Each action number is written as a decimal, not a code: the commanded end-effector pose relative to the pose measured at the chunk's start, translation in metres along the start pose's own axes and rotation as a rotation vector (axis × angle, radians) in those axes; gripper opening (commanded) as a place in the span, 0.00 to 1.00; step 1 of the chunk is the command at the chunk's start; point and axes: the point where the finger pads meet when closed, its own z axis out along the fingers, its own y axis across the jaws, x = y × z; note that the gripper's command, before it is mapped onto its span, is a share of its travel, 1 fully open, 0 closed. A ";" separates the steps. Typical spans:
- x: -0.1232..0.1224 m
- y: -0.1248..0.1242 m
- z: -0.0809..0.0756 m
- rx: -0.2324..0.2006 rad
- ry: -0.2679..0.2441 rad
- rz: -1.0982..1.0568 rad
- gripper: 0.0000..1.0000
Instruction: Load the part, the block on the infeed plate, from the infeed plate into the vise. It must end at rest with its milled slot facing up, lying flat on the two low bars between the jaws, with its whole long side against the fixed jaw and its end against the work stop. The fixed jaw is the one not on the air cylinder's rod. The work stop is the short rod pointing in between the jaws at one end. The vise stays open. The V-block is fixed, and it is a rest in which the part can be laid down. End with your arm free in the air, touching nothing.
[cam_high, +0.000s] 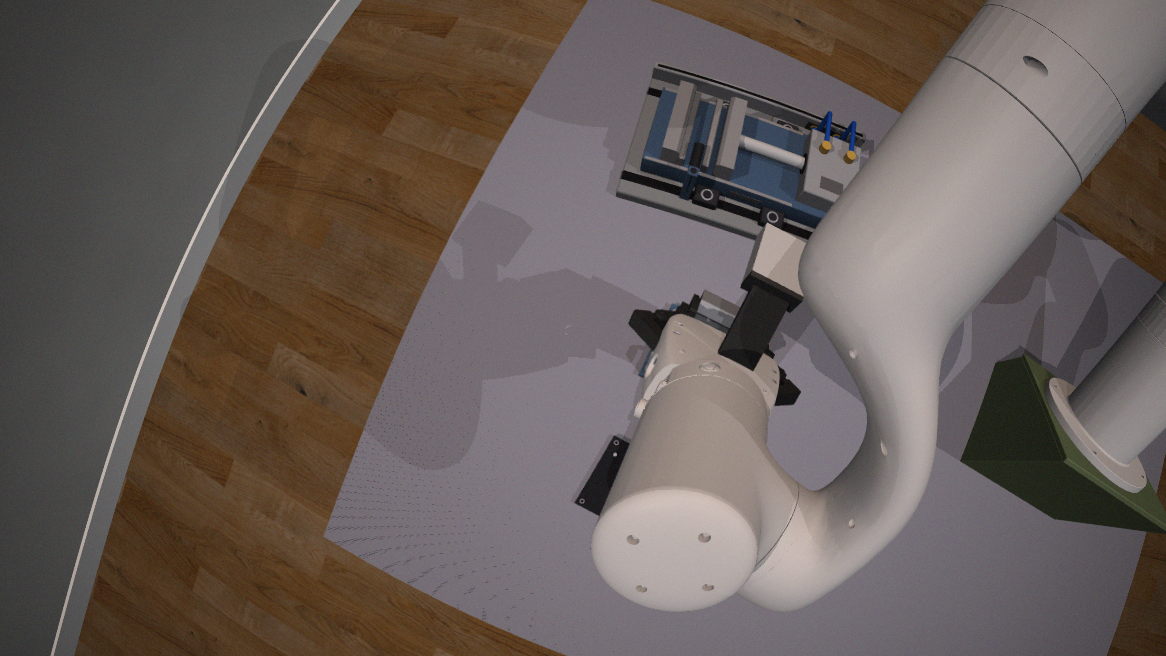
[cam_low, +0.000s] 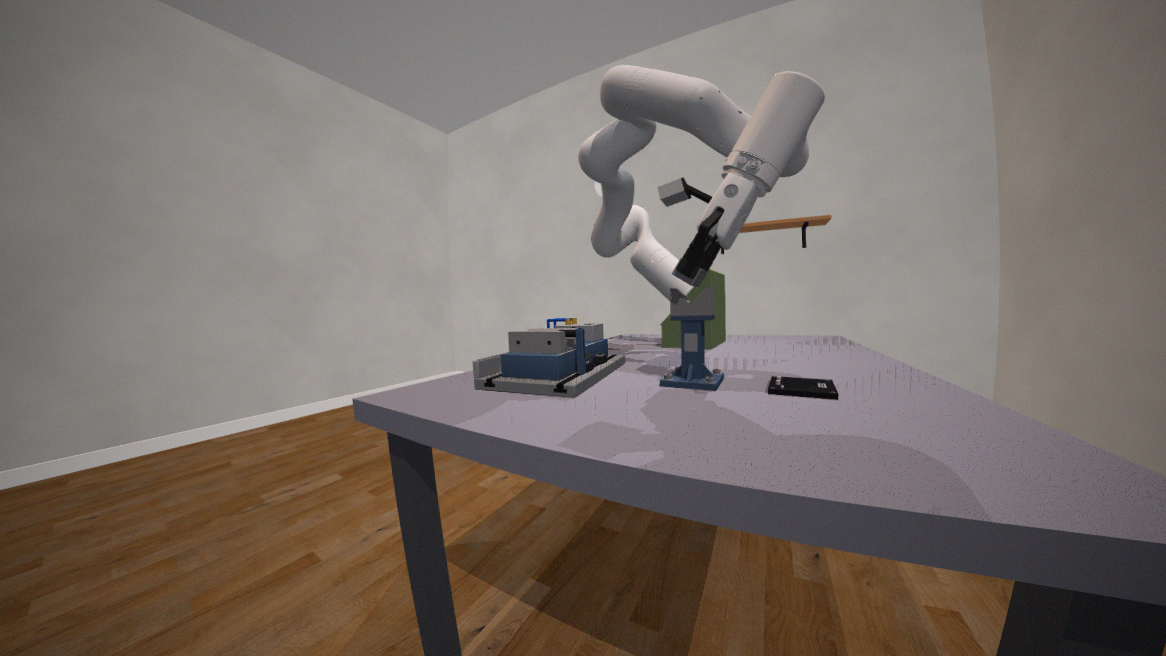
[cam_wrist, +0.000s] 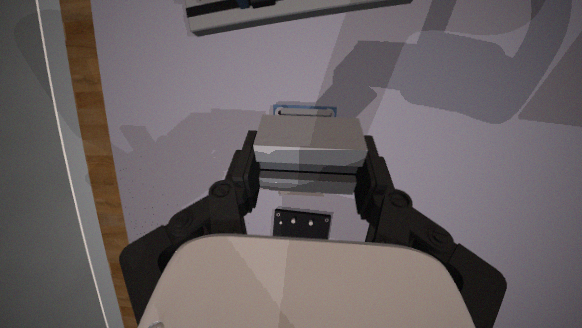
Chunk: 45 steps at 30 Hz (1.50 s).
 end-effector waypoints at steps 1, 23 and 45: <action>0.001 -0.001 -0.001 0.002 -0.049 0.002 0.00; 0.004 -0.001 -0.001 0.002 -0.290 0.002 0.00; 0.006 -0.001 0.000 0.002 -0.482 0.001 0.00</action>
